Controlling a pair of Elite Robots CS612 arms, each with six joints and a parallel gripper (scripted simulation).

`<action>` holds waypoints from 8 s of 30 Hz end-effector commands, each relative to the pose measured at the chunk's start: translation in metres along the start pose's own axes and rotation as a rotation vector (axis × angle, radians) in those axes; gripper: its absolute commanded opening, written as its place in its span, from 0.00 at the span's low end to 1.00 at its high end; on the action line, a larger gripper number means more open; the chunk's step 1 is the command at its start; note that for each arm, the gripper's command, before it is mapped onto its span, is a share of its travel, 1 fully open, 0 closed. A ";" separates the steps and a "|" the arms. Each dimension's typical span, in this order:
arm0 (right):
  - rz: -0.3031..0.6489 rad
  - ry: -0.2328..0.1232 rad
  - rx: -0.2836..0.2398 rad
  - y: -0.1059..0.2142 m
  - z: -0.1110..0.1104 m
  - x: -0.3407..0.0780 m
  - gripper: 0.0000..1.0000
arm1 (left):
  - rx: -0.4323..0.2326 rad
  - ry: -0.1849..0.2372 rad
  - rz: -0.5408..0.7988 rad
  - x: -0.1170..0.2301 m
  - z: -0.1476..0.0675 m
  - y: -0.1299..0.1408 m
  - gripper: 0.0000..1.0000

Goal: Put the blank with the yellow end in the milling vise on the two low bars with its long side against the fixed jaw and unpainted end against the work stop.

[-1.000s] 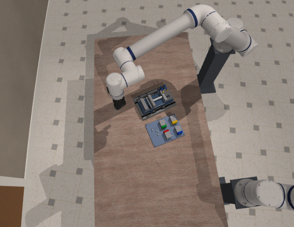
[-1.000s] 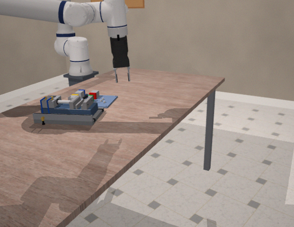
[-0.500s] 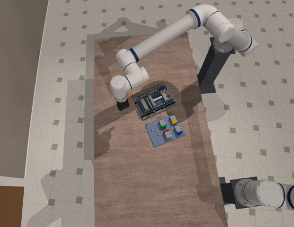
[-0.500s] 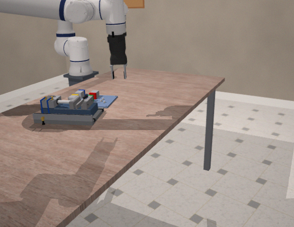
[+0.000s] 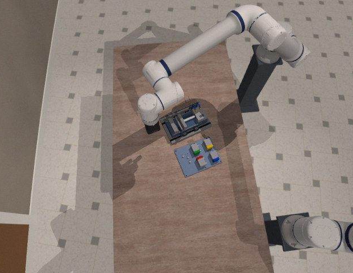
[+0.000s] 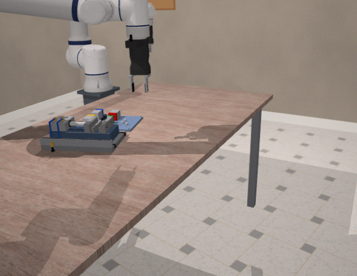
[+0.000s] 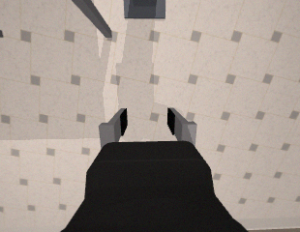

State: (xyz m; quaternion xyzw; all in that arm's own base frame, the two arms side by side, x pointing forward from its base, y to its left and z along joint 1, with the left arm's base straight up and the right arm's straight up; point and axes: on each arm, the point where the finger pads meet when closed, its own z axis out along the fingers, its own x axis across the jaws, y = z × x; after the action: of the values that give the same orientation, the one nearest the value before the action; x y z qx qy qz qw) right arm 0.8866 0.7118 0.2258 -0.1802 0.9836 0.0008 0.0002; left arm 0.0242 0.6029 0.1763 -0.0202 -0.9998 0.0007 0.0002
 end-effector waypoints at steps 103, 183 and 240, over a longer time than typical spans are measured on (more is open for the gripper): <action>0.007 -0.001 0.001 0.165 -0.079 0.214 1.00 | -0.001 0.000 0.000 0.000 -0.001 0.001 1.00; 0.007 -0.001 0.001 0.246 -0.096 0.264 1.00 | -0.001 0.000 0.000 0.000 -0.001 0.001 1.00; 0.007 -0.001 0.001 0.245 -0.096 0.264 1.00 | -0.001 0.000 0.000 0.000 -0.001 0.001 1.00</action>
State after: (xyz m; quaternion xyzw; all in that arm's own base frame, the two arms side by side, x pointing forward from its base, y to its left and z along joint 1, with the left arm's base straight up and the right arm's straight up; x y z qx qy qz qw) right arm 0.5527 0.8474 0.3200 -0.1767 0.9843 0.0000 0.0000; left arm 0.0242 0.6029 0.1763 -0.0202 -0.9998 0.0007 0.0002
